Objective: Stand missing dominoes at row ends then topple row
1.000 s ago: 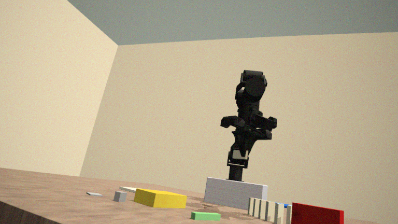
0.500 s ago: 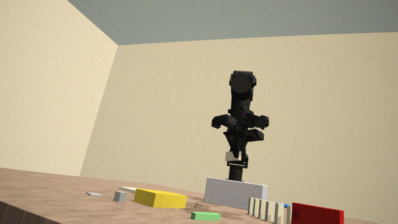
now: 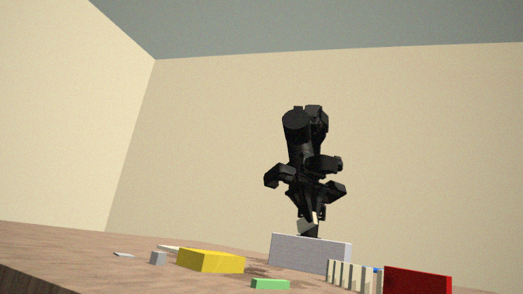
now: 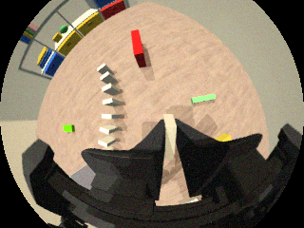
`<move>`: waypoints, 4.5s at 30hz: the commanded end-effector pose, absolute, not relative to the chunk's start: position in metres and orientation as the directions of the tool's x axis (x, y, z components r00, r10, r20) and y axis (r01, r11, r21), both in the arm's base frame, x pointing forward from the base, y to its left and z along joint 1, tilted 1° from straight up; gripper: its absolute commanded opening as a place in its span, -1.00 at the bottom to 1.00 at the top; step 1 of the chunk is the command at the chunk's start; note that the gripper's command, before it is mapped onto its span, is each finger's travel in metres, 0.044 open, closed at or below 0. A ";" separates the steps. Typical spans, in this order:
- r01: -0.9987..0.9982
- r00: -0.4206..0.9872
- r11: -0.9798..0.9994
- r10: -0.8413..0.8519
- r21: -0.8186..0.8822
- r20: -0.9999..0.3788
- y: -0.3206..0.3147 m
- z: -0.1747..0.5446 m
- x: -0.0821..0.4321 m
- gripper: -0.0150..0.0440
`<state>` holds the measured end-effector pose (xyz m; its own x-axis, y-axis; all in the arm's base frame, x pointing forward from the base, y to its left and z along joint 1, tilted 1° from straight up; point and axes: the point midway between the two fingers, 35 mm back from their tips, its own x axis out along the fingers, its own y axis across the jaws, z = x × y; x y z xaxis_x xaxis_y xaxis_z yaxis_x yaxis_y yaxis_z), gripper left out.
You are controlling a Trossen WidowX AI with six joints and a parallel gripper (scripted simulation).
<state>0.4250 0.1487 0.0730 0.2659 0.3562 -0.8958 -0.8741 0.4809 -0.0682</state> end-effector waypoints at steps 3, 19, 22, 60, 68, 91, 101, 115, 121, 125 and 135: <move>-0.845 0.326 0.533 0.453 -0.041 -0.830 0.150 0.064 0.440 -0.39; -0.810 0.455 0.586 0.658 0.028 -0.599 0.147 0.057 0.466 -0.39; -0.810 0.471 0.585 0.690 0.039 -0.550 0.144 0.058 0.467 -0.39; -0.925 0.379 0.380 0.924 0.018 -0.048 0.101 0.076 0.400 -0.39; -0.956 0.293 0.293 0.956 -0.024 -0.007 0.095 0.077 0.367 -0.39; -0.966 0.254 0.254 0.967 -0.044 0.000 0.092 0.076 0.352 -0.39; -0.965 0.254 0.253 0.967 -0.064 -0.006 0.093 0.042 0.359 -0.39; -0.964 0.252 0.249 0.968 -0.092 -0.017 0.096 -0.013 0.360 -0.39; -0.963 0.251 0.247 0.968 -0.103 -0.022 0.097 -0.035 0.358 -0.39; -0.963 0.251 0.247 0.968 -0.103 -0.022 0.097 -0.036 0.358 -0.39; -0.963 0.251 0.247 0.968 -0.103 -0.022 0.097 -0.036 0.358 -0.13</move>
